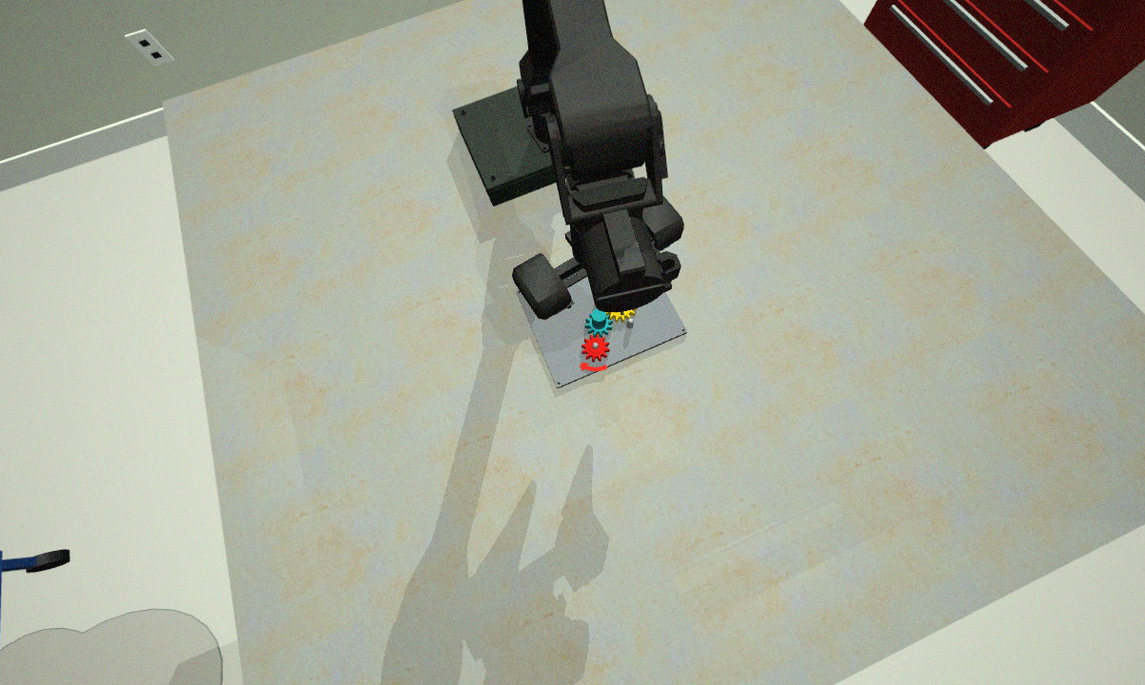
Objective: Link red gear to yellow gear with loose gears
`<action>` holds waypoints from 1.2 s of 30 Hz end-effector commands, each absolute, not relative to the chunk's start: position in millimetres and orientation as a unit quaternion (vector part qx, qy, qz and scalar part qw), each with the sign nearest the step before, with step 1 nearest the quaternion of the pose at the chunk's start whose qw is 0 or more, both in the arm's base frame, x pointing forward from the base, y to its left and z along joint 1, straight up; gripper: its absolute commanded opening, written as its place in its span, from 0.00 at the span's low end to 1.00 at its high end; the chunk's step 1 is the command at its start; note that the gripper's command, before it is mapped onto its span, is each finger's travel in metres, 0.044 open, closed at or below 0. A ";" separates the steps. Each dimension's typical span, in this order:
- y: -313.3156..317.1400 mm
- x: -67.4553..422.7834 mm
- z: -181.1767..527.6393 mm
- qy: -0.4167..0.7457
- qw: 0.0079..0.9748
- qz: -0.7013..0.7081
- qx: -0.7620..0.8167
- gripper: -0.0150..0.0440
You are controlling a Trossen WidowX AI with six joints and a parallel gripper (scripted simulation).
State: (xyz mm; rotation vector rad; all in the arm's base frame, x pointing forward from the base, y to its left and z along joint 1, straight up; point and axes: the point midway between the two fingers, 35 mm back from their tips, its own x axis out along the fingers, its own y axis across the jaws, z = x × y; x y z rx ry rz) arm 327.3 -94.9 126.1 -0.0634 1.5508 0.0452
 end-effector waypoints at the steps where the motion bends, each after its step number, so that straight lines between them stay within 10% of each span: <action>1: -94.9 327.7 129.1 0.697 0.716 0.020 -0.030 1.00; 36: -89.3 328.6 129.6 0.697 0.716 0.021 -0.029 1.00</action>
